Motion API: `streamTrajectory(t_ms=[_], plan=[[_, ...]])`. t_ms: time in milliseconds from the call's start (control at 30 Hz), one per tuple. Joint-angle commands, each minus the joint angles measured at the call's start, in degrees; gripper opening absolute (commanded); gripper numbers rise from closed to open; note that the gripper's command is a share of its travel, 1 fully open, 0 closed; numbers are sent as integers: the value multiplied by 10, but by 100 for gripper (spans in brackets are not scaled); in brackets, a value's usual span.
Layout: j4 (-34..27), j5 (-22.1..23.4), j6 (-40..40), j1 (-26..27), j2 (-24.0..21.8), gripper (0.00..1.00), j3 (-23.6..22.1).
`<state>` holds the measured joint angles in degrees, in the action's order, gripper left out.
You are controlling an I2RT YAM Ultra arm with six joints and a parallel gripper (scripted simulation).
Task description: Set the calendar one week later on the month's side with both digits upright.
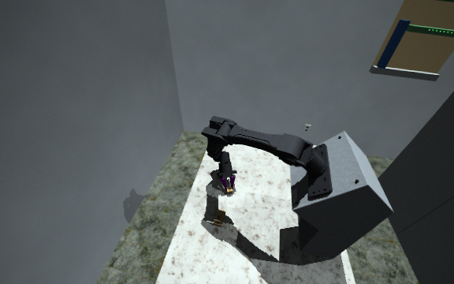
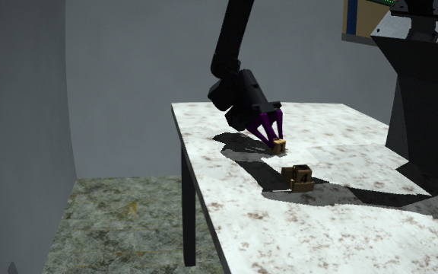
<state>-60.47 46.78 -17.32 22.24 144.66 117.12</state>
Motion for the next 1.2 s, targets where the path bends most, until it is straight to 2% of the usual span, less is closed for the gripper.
streamTrajectory(t_ms=[0,67,200,333,367,433,467,1167], plan=[[-1,0,-1,2,-4,33,1],[-1,0,-1,2,-4,33,1],[-1,0,-1,2,-4,41,1],[-1,0,-1,2,-4,41,1],[-1,0,-1,2,-4,45,1],[-1,0,-1,2,-4,45,1],[-1,0,-1,2,-4,64,1],[-1,0,0,3,-6,64,-2]])
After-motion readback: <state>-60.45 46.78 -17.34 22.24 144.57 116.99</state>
